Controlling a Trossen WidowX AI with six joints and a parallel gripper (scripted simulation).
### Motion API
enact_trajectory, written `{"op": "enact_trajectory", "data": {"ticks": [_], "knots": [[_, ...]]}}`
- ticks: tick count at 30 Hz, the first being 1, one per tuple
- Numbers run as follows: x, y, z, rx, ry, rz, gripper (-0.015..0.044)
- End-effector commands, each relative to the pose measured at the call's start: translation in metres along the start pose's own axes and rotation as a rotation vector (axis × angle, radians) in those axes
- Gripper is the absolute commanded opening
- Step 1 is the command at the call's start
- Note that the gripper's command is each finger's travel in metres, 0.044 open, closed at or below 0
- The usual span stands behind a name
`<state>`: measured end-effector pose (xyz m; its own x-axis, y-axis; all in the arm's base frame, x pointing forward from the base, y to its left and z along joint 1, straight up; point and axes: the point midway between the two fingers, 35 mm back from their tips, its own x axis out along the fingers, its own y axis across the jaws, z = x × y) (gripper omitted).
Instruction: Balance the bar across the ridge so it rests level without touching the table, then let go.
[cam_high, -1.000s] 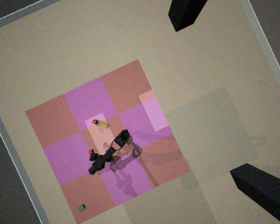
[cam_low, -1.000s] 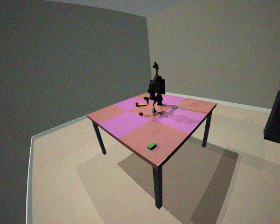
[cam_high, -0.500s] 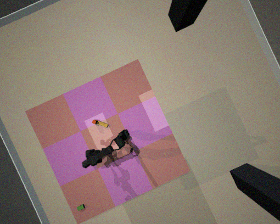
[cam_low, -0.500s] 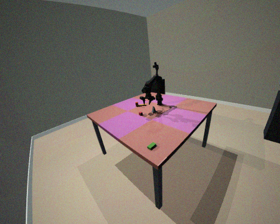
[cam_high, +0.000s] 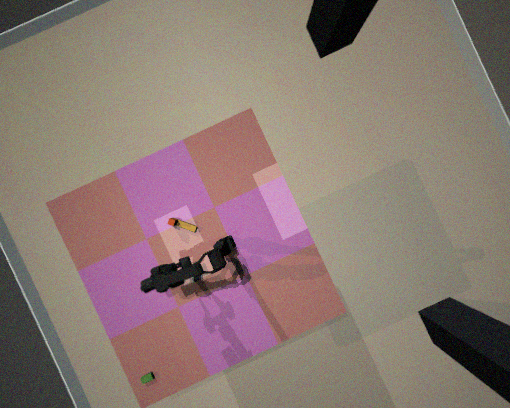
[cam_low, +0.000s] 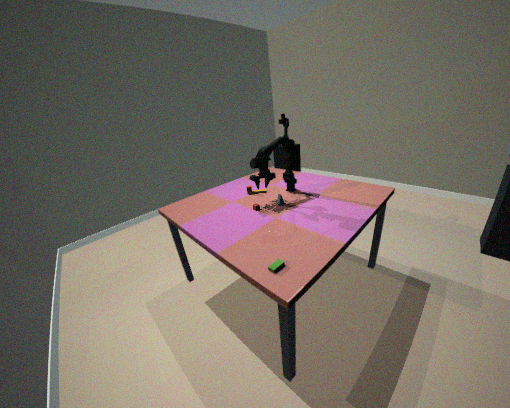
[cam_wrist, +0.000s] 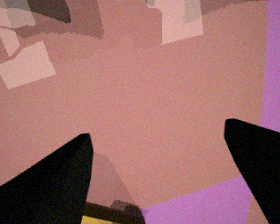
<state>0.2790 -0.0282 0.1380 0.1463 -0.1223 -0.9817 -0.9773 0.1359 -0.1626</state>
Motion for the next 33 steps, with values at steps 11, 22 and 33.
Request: {"op": "enact_trajectory", "data": {"ticks": [11, 22, 33], "knots": [[-0.002, 0.003, -0.048, -0.223, -0.006, 0.053, 0.0315], [-0.001, 0.015, -0.088, -0.385, -0.032, 0.094, 0.0315], [-0.005, 0.028, -0.122, -0.564, -0.068, 0.121, 0.0315]]}}
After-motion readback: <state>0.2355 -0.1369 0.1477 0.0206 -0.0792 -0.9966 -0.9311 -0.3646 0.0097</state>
